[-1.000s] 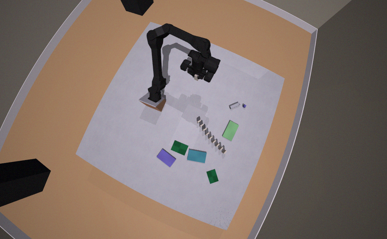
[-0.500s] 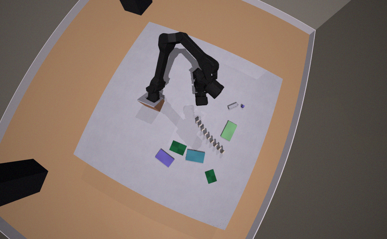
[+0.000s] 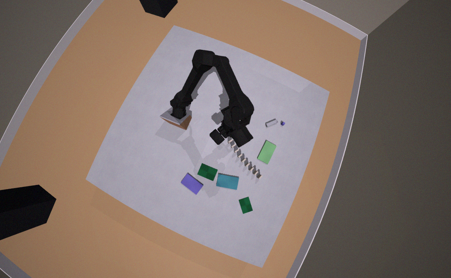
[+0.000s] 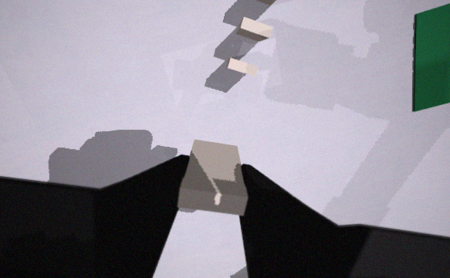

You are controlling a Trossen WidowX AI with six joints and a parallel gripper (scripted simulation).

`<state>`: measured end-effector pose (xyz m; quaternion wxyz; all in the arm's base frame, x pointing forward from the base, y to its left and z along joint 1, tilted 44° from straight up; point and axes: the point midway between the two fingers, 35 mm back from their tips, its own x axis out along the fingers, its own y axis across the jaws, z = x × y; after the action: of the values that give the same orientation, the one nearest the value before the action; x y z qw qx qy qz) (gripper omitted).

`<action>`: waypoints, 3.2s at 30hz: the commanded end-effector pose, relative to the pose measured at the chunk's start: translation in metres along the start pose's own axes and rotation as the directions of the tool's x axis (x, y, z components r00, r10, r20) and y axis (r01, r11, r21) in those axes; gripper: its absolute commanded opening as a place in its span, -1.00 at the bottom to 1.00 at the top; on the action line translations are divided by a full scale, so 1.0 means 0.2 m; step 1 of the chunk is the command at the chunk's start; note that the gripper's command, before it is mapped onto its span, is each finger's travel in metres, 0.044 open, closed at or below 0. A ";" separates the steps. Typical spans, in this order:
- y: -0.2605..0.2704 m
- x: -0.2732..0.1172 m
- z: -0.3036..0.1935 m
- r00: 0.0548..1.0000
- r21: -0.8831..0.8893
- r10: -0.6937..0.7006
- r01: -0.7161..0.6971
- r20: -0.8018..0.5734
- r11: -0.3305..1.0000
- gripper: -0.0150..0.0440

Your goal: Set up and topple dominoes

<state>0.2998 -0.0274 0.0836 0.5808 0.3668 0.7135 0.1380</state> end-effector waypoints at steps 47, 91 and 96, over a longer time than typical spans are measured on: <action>-0.06 0.65 0.04 1.000 0.121 0.006 -0.005 -0.003 0.993 -0.13; -0.04 0.12 -0.02 1.000 -0.440 0.000 0.000 0.000 0.898 0.38; -0.04 0.23 -0.09 1.000 -0.831 0.001 -0.002 -0.002 0.556 -0.07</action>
<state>0.2947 -0.0207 0.0599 0.6388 0.2495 0.6757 0.2704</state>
